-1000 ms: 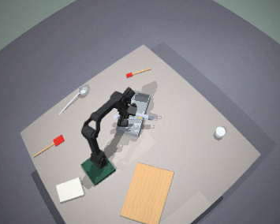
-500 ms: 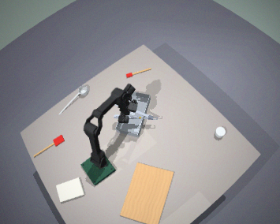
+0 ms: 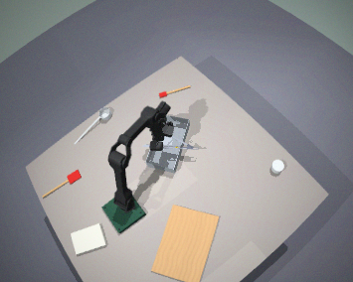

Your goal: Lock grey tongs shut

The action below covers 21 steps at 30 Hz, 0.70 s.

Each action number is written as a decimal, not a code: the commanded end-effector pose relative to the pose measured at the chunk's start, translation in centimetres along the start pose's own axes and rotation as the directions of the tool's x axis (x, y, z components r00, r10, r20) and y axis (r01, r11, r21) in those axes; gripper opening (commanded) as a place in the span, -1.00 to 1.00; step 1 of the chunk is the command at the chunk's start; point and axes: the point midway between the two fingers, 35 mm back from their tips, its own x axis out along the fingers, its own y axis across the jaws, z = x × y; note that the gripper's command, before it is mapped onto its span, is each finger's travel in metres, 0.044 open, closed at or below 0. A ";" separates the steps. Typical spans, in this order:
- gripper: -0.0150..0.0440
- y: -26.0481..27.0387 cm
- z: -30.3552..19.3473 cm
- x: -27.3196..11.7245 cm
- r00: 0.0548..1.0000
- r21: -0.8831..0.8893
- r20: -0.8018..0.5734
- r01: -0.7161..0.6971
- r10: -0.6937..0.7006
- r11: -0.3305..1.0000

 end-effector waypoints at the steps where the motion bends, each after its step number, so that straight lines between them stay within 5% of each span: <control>1: -1.00 0.8 -0.1 -0.2 1.000 0.002 -0.002 -0.007 0.007 1.000; 21: -1.00 2.1 -0.2 0.2 1.000 -0.002 0.000 -0.001 0.001 1.000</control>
